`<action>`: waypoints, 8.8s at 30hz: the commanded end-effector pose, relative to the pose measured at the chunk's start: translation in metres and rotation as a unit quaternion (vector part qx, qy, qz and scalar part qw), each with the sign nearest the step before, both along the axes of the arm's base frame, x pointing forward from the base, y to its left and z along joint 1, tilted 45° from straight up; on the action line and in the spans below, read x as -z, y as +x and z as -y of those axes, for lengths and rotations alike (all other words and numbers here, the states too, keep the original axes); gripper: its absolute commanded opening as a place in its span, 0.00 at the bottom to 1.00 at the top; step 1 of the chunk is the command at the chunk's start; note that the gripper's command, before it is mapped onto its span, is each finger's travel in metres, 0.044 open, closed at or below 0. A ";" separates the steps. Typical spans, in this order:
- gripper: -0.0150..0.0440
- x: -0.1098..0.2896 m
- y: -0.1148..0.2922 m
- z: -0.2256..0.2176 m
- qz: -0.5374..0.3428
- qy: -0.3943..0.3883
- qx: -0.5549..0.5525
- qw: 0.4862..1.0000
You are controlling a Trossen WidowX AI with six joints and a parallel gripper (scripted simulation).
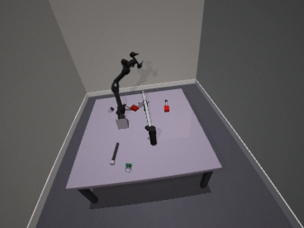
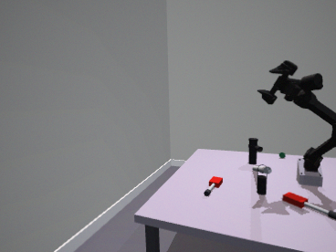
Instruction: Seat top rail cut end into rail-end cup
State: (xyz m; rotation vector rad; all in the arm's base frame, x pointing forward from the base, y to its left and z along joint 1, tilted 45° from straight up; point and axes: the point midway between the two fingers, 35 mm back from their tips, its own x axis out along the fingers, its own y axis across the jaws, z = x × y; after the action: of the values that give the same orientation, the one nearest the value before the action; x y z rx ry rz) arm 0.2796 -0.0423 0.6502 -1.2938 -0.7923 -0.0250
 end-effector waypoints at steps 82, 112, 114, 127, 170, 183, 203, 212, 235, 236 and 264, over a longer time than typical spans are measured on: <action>1.00 0.664 -0.002 0.204 -0.769 0.075 -0.171 0.611; 1.00 0.699 -0.015 0.218 -0.659 -0.113 -0.256 0.698; 1.00 0.699 -0.015 0.218 -0.659 -0.113 -0.256 0.698; 1.00 0.725 -0.015 0.193 -0.651 -0.117 -0.263 0.702; 1.00 0.765 0.003 0.140 -0.637 -0.157 -0.264 0.707; 0.51 0.766 0.003 0.139 -0.636 -0.157 -0.265 0.707; 0.25 0.763 0.012 0.136 -0.667 -0.122 -0.243 0.694; 0.25 0.762 0.017 0.135 -0.683 -0.102 -0.232 0.685; 0.25 0.759 0.030 0.133 -0.719 -0.056 -0.203 0.662; 0.25 0.759 0.030 0.132 -0.721 -0.053 -0.201 0.661; 0.25 0.758 0.038 0.132 -0.742 -0.024 -0.182 0.644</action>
State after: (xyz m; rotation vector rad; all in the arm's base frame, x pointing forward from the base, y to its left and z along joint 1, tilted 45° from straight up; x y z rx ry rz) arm 0.3198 -0.1739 -0.1077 -0.7345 0.4549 1.2487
